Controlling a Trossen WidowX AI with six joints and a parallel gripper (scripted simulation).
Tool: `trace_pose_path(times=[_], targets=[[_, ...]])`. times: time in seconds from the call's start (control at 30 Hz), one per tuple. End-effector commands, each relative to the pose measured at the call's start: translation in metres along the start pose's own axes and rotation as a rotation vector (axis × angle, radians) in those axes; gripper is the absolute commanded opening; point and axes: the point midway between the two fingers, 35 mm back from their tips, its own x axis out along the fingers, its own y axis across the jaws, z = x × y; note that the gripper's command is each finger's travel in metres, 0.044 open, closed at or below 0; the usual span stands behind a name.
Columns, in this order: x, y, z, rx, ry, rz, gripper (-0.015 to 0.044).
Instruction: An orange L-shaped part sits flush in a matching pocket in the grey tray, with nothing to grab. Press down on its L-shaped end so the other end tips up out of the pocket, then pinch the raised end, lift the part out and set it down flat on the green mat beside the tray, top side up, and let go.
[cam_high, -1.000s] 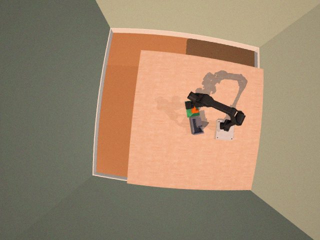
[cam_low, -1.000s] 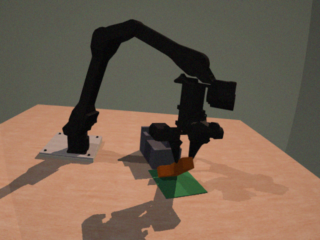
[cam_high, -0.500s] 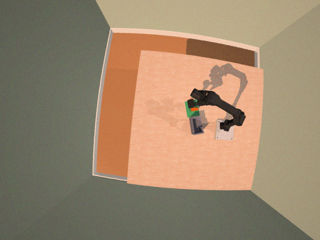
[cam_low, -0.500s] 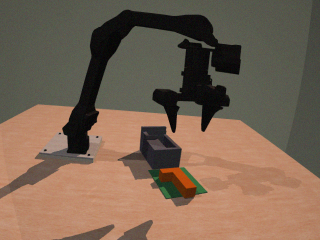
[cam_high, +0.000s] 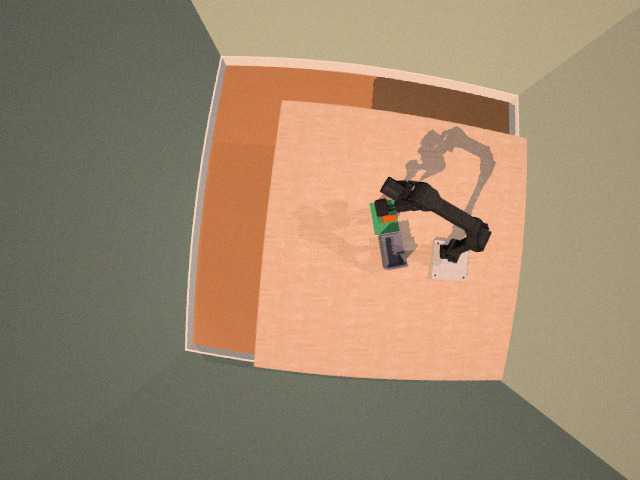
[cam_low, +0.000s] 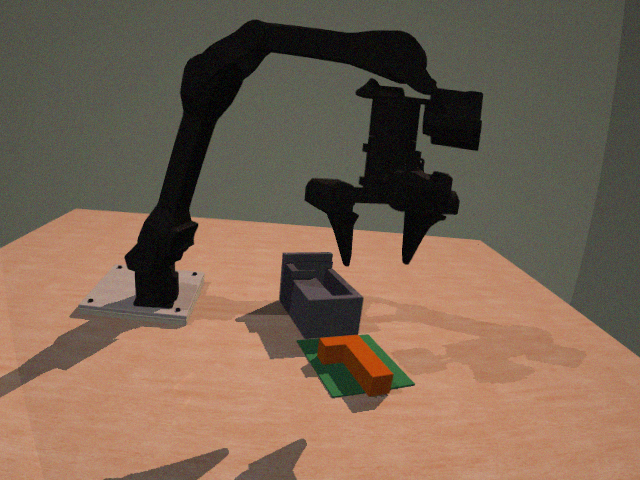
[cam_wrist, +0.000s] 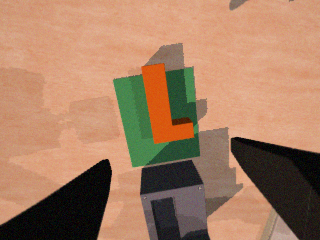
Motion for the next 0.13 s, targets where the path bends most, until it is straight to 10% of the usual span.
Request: trace_pose_path(times=[0.0, 0.1], targets=[[0.0001, 0.0004, 0.0003, 0.000, -0.001, 0.001, 0.0400], [0.0001, 0.0004, 0.0003, 0.000, -0.001, 0.001, 0.0400]])
